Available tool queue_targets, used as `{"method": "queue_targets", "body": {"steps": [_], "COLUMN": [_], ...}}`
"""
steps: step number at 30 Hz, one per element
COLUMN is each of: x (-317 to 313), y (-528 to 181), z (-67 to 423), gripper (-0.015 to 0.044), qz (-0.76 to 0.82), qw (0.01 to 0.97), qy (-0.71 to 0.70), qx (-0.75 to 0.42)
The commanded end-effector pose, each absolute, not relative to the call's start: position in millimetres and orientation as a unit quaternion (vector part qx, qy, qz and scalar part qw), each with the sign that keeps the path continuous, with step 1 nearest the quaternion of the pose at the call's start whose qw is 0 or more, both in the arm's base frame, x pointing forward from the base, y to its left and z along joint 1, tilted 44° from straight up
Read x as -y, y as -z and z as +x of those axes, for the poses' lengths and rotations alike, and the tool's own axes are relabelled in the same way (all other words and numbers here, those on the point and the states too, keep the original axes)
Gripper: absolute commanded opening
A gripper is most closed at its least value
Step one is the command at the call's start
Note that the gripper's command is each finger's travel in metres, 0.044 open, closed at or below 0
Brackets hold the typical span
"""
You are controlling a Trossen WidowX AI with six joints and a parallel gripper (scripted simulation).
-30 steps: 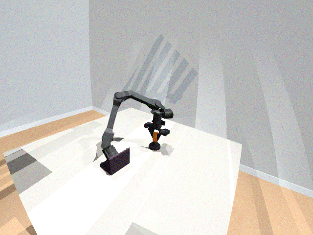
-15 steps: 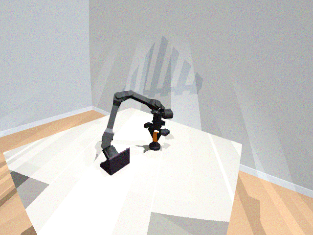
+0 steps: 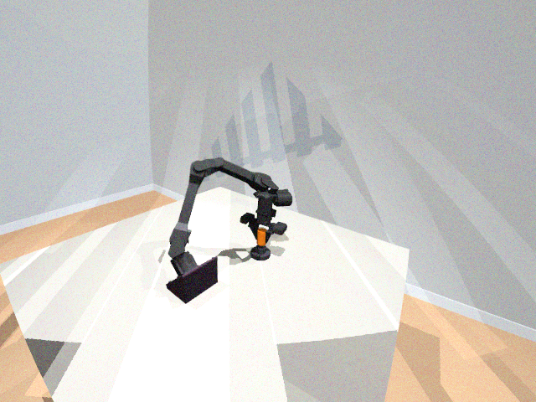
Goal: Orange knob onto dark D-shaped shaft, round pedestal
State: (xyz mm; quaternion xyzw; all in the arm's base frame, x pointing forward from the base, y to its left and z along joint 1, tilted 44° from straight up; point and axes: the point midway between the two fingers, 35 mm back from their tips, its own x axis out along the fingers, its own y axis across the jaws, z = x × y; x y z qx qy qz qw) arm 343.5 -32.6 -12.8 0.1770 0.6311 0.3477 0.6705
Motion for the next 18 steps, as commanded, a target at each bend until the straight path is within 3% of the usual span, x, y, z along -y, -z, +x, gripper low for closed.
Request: {"method": "queue_targets", "body": {"steps": [1, 18], "x": [32.9, 30.3], "y": [13.3, 14.5], "z": [344.5, 343.8], "gripper": [0.0000, 0.0000], "qz": [0.168, 0.168], "qw": [0.674, 0.674], "qy": [-0.355, -0.355], "qx": [-0.626, -0.626]}}
